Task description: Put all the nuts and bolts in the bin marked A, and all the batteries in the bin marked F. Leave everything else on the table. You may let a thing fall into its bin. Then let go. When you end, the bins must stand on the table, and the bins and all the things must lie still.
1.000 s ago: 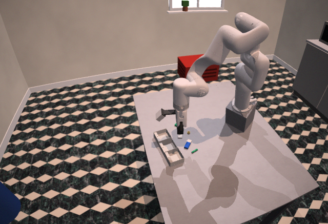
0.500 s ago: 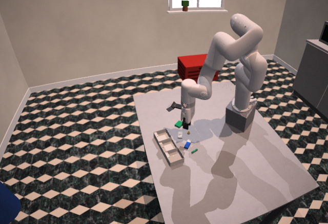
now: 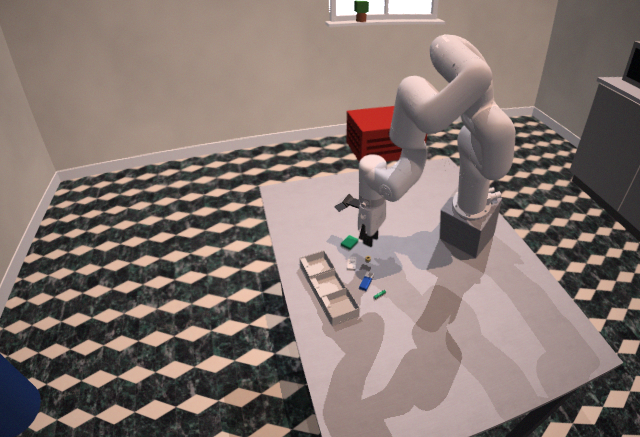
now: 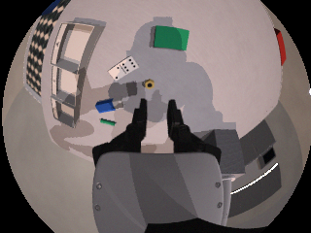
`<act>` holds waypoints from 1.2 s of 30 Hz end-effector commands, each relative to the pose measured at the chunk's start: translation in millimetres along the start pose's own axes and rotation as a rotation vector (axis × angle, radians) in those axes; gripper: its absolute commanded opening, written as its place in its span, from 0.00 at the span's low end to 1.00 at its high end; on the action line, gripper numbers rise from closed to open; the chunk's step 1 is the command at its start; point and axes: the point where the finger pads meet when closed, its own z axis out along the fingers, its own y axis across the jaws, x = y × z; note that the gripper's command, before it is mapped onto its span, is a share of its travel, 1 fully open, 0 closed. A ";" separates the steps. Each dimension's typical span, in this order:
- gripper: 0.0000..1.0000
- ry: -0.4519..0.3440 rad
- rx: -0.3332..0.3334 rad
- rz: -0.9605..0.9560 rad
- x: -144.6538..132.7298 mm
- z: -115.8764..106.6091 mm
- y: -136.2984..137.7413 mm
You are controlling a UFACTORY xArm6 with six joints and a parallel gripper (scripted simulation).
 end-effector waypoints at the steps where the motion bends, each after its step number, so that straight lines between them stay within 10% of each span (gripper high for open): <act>1: 0.30 0.010 0.070 -0.007 2.2 1.3 -0.7; 36: 0.30 0.010 0.070 -0.007 -1.3 0.9 -8.2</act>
